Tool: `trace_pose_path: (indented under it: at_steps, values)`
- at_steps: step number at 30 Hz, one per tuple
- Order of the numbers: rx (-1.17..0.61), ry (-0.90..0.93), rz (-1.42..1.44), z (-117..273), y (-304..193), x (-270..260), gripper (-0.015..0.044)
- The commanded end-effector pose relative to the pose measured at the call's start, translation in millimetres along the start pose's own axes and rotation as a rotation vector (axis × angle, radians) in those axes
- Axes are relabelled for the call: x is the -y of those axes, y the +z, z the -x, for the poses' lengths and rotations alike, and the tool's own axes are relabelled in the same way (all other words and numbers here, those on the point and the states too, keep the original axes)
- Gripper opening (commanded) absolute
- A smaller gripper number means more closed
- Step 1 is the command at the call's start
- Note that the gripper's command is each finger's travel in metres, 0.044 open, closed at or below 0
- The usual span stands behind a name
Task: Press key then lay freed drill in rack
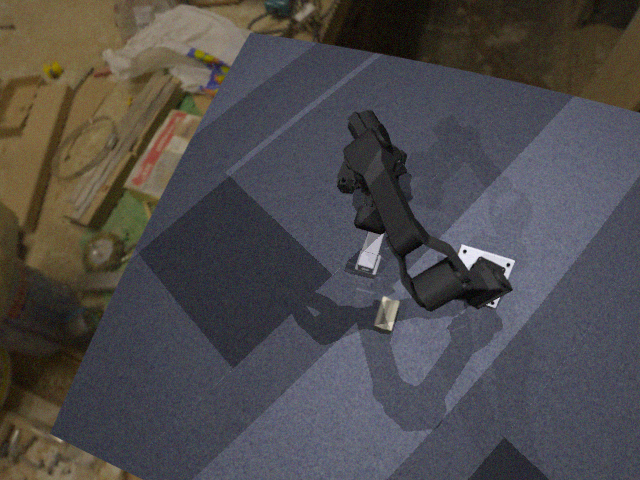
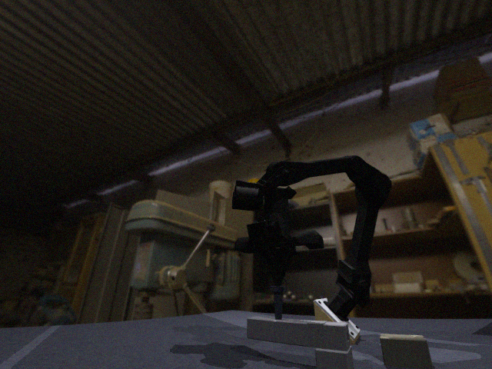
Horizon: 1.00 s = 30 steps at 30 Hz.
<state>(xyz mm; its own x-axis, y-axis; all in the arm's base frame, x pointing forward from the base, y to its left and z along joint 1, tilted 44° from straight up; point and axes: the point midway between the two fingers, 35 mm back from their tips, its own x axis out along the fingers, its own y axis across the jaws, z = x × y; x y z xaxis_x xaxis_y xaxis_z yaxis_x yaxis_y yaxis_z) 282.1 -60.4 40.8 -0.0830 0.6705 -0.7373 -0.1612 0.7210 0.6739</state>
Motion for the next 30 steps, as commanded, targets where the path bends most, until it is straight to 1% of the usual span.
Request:
trace_pose_path:
  at_steps: [1,30]
  values:
    - [-0.015,0.008,-0.002,-8.6,-1.5,-0.4,0.0]
    - [-0.015,0.008,-0.002,-16.9,-7.8,-0.9,0.0]
